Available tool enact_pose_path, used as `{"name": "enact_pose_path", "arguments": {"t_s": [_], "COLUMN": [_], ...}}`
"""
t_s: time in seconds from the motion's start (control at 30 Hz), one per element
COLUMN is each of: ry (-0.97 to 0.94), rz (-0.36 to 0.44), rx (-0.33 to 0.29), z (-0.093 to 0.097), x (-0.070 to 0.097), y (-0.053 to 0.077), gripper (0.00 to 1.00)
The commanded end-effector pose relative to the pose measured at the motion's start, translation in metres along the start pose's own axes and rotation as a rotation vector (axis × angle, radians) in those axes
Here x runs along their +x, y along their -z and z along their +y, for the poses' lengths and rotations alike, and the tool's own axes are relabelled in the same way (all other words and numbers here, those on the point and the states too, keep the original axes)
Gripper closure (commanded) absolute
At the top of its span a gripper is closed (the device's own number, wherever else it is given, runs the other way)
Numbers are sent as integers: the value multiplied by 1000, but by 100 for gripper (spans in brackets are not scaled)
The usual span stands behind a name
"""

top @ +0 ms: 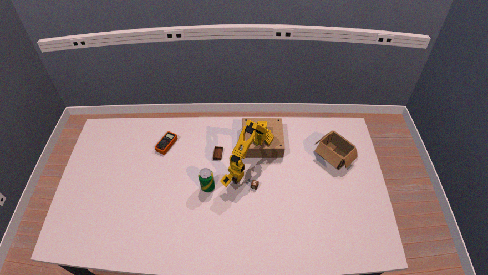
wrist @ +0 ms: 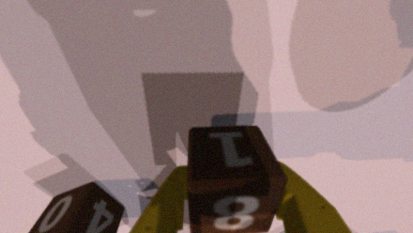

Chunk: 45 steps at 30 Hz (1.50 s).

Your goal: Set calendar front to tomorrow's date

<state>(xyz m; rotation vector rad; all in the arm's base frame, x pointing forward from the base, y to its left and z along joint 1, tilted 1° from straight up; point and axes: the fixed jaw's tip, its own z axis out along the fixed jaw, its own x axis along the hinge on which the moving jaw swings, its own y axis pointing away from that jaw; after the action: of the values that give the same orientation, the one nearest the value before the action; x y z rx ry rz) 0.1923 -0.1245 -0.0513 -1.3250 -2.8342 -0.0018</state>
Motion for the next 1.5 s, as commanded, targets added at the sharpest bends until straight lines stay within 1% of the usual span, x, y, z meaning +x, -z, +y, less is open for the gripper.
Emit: {"name": "enact_pose_path", "arguments": {"t_s": [0.0, 0.3, 0.53, 0.63, 0.87, 1.23, 1.47], "ry": [-1, -1, -1, -1, -1, -1, -1], "rz": [14, 14, 14, 14, 14, 14, 14], "rx": [2, 2, 2, 2, 2, 2, 2], "z": [-3, -2, -2, -2, -2, -2, -2], "x": [3, 3, 3, 3, 3, 3, 3], "y": [-3, -9, -9, -9, -9, -9, -9], "gripper": [100, 100, 100, 96, 84, 82, 76]}}
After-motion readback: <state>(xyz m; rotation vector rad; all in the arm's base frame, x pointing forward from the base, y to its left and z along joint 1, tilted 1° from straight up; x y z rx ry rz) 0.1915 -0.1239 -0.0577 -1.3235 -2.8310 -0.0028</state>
